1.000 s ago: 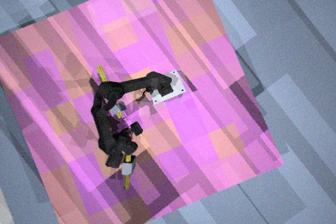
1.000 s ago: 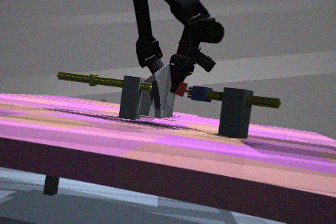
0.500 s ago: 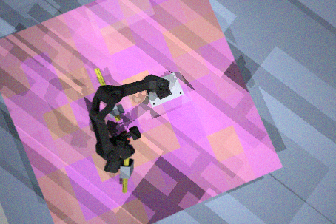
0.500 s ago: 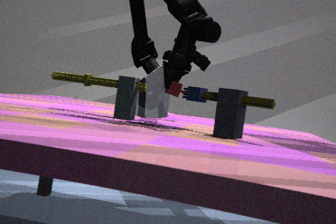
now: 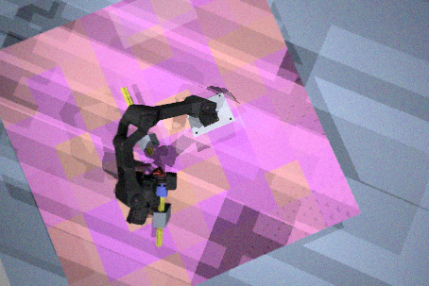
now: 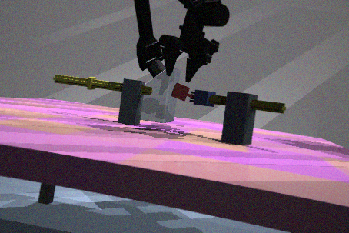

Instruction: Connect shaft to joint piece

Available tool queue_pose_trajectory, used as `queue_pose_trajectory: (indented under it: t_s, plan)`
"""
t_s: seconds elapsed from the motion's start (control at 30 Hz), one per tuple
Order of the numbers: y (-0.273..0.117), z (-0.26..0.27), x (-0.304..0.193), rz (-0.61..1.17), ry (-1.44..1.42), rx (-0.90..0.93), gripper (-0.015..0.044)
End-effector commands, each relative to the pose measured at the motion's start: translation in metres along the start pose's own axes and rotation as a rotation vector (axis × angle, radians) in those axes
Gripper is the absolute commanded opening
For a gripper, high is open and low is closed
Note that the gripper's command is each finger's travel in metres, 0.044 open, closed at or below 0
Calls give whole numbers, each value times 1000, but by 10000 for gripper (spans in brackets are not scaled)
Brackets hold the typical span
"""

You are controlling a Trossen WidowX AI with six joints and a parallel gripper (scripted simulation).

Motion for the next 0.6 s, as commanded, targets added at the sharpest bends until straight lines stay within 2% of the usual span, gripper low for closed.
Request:
queue_pose_trajectory:
  t_s: [0.0, 0.57]
  plan:
    - [-15, -3, 0, -19, 157, 19, 440]
    - [-62, -10, -10, -41, 729, 90, 440]
Point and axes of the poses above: the point midway between the two fingers, 35 mm back from their tips, its own y axis out along the fingers, its own z axis across the jaws, x = y × z, the point moved 3 cm from there along -y, back along the fingers, and after that the axes turned 13 degrees about y, right-handed, at the moved point
